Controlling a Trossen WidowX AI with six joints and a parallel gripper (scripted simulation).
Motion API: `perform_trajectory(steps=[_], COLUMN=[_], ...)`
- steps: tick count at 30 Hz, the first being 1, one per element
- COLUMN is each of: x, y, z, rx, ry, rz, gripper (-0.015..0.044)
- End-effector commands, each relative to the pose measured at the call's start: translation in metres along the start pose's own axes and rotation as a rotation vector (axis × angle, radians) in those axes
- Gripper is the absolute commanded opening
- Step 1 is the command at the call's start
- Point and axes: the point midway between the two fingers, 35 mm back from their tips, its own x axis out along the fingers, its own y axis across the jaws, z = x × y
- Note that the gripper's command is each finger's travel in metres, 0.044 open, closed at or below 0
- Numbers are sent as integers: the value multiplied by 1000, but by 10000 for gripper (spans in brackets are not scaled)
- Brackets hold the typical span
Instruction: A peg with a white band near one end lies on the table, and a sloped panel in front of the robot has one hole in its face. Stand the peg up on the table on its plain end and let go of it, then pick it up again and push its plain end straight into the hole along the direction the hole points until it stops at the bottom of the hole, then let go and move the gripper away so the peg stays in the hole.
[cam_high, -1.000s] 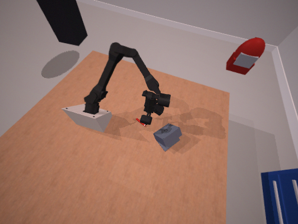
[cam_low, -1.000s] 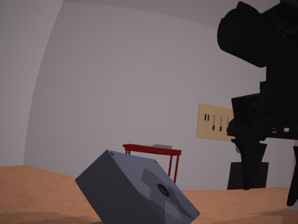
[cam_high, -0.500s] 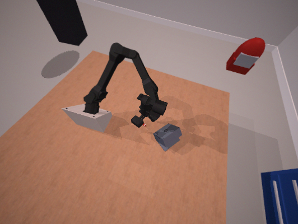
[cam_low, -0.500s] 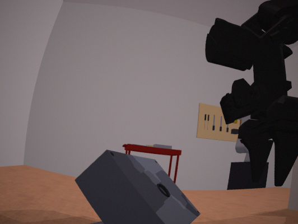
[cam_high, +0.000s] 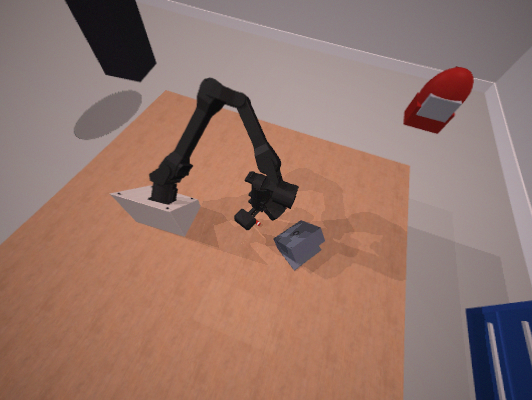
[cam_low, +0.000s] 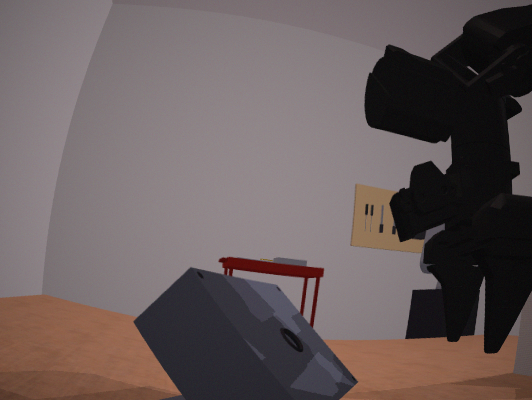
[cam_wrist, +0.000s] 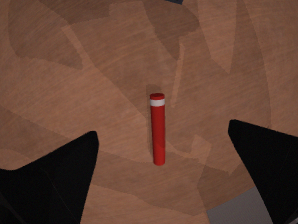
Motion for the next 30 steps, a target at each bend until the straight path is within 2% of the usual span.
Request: perform_trajectory(steps=[1,30], x=[6,53], y=[0,0], z=[0,-2], rx=[6,7], ry=[2,4], rz=[3,7], gripper=[440,440])
